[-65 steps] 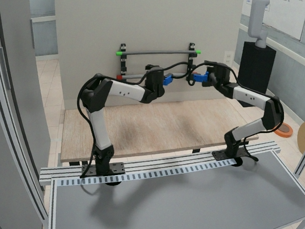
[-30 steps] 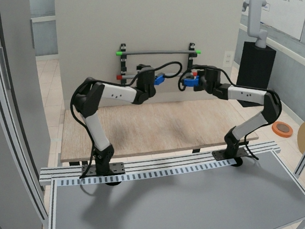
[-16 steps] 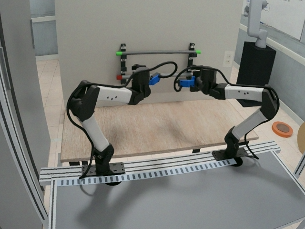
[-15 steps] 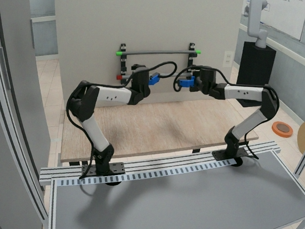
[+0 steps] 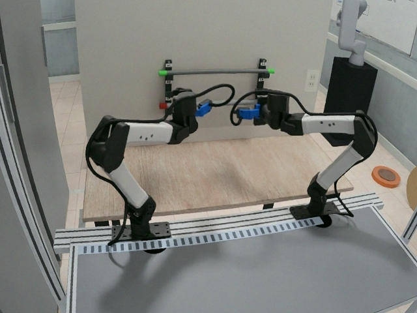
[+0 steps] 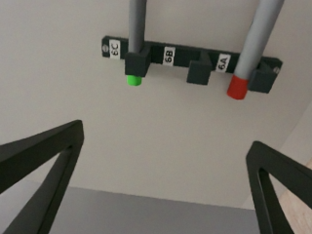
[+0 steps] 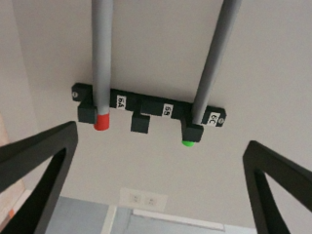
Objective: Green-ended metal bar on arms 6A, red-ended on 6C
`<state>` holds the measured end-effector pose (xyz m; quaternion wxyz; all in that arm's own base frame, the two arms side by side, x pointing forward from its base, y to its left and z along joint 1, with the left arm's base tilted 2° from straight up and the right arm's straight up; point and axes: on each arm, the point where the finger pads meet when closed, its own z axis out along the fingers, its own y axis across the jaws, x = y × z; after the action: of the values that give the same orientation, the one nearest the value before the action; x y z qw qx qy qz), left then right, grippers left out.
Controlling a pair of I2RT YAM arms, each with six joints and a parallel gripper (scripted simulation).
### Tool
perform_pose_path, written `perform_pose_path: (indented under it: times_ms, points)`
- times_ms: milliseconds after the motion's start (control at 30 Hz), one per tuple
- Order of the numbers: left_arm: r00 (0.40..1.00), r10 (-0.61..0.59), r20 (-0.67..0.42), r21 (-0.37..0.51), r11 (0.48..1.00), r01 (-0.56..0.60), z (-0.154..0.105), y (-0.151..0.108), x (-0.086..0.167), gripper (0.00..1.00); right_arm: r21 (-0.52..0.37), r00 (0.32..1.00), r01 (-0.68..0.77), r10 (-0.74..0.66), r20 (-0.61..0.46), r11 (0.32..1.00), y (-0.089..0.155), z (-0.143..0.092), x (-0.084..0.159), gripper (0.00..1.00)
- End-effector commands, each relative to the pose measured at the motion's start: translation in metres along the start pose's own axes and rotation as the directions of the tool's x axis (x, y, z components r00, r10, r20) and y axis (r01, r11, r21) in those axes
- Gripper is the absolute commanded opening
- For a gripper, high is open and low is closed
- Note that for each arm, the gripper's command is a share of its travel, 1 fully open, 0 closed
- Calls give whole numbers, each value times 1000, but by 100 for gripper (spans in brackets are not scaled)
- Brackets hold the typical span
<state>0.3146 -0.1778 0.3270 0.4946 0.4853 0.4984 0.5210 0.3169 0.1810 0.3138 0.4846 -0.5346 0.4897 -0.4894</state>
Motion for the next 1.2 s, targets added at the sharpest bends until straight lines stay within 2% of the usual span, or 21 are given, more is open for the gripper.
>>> perform_pose_path:
  times_ms: [0, 100, 1167]
  points:
    - [1000, 5, 23, 8, 1000, -5, -3, -2, 6, 100, 48, 999, -48, 48, -13, 998, -22, 0, -5, 100]
    - [1000, 5, 23, 8, 1000, -5, -3, -2, 11, 100, 48, 999, -48, 48, -13, 998, -23, 0, -11, 100]
    - [1000, 5, 23, 8, 1000, -5, -3, -2, 11, 100, 48, 999, -48, 48, -13, 998, -23, 0, -11, 100]
